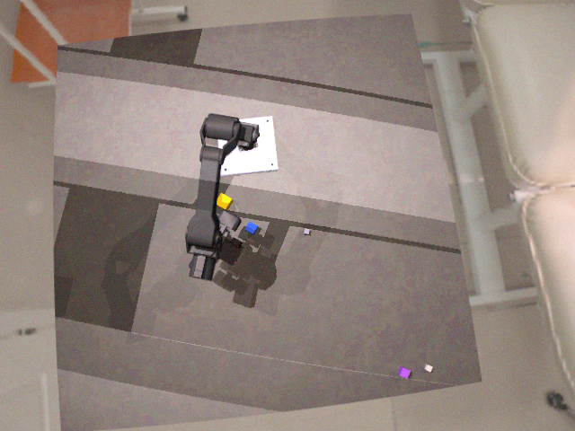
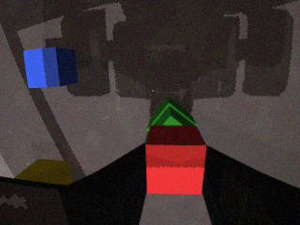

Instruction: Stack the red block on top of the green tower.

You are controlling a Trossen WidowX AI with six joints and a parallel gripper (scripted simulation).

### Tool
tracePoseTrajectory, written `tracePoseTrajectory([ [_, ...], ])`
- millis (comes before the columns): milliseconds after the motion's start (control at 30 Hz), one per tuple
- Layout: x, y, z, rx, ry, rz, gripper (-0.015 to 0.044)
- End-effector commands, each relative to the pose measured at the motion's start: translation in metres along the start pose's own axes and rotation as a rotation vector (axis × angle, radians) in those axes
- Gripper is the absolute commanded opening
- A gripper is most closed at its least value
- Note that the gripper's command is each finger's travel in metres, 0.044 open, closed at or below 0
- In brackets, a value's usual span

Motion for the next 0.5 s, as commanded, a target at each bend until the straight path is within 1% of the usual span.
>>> tracePoseTrajectory([
  [0, 0.0004, 0.0000, 0.0004, 0.000, 0.003, -0.004, 0.0000],
  [200, 0.0002, -0.0005, -0.0062, 0.000, 0.003, -0.004, 0.0000],
  [233, 0.0001, 0.0007, -0.0012, -0.006, 0.000, 0.000, 0.0026],
  [467, 0.0001, 0.0007, -0.0012, -0.006, 0.000, 0.000, 0.0210],
])
Point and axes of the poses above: the point midway between the two fingers, 35 mm back from their tips, its own z axis out along the fingers, its own y axis across the jaws, x = y × z, the point moved 6 cm from there along -z, back along the fingers, and after that the axes turned 15 degrees about -z, right-handed, at the moved point
